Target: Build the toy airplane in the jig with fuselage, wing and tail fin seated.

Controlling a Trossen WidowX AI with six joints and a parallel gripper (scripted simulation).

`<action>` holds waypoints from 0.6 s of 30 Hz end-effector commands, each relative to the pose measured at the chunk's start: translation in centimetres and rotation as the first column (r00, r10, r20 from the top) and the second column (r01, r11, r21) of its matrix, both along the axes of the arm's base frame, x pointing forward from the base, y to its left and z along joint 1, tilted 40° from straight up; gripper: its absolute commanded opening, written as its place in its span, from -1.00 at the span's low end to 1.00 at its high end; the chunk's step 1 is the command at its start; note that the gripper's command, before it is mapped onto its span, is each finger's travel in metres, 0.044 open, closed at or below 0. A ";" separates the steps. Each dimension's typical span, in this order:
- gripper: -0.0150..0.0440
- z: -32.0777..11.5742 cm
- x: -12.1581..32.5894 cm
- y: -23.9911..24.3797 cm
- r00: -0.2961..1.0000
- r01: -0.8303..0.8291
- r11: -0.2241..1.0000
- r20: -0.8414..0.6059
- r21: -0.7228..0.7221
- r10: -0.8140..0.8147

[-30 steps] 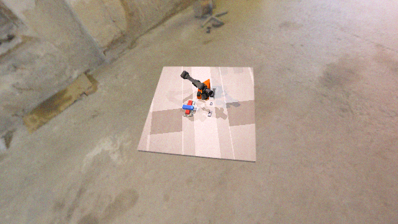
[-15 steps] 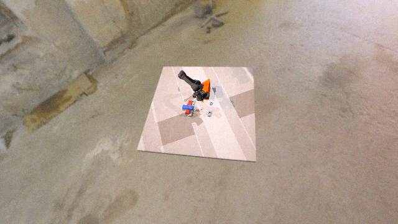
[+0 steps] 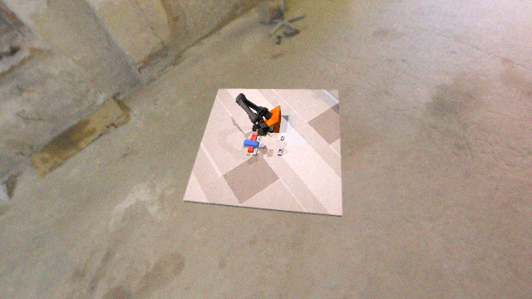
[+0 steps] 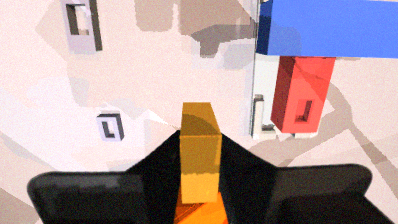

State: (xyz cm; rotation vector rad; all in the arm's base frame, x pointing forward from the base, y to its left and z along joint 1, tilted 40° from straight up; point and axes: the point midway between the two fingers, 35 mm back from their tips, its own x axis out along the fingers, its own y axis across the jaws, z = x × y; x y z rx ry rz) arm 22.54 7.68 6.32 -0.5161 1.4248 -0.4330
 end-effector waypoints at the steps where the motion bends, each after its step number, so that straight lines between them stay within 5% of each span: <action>1: -0.49 0.6 0.1 -1.2 1.000 -0.006 1.000 0.002 -0.004 0.006; 18: -0.49 2.8 0.1 -6.0 1.000 -0.015 1.000 -0.004 -0.018 0.015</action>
